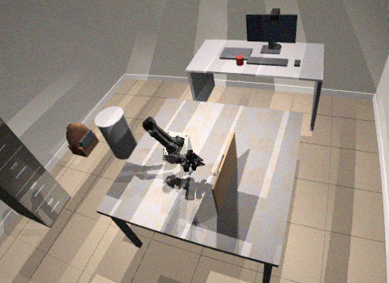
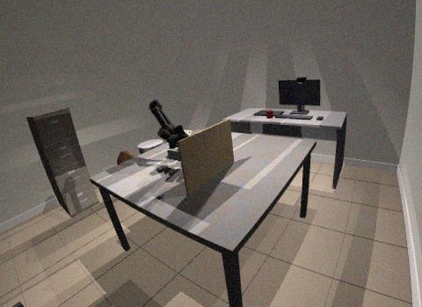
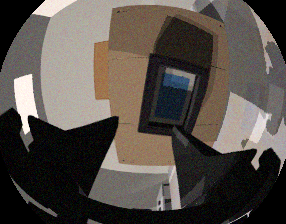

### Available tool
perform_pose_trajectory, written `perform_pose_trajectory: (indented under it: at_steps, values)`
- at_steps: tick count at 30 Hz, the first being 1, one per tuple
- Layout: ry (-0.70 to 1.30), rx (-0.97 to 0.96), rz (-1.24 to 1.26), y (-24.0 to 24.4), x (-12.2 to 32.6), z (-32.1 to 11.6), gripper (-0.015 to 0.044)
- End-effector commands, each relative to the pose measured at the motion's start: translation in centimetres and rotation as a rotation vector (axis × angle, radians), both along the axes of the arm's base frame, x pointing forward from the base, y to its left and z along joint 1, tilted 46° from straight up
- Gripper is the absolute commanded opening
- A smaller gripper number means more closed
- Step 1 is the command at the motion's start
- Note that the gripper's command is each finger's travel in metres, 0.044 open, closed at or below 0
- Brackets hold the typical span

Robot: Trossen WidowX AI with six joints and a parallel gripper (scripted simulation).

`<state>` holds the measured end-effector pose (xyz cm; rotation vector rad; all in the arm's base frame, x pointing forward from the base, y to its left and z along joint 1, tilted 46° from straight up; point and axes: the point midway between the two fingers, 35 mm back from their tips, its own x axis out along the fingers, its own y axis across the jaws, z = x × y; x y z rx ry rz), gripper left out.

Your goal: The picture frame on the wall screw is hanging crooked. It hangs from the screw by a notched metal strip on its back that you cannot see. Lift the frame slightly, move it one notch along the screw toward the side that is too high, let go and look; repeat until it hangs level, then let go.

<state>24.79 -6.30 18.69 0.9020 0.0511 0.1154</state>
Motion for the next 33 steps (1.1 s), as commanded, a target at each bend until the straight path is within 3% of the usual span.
perform_pose_trajectory:
  at_steps: [1, 7, 17, 33]
  values:
    - [-0.001, -0.001, -0.003, 0.0, 0.0, 0.0, 0.0260]
    - [-0.001, -0.001, -0.003, -0.1, 1.1, 0.2, 0.0260]
    - [-0.005, 0.002, -0.003, 0.9, 7.8, 0.1, 0.0260]
    - [-0.005, 0.002, -0.003, 0.9, 8.2, 0.1, 0.0260]
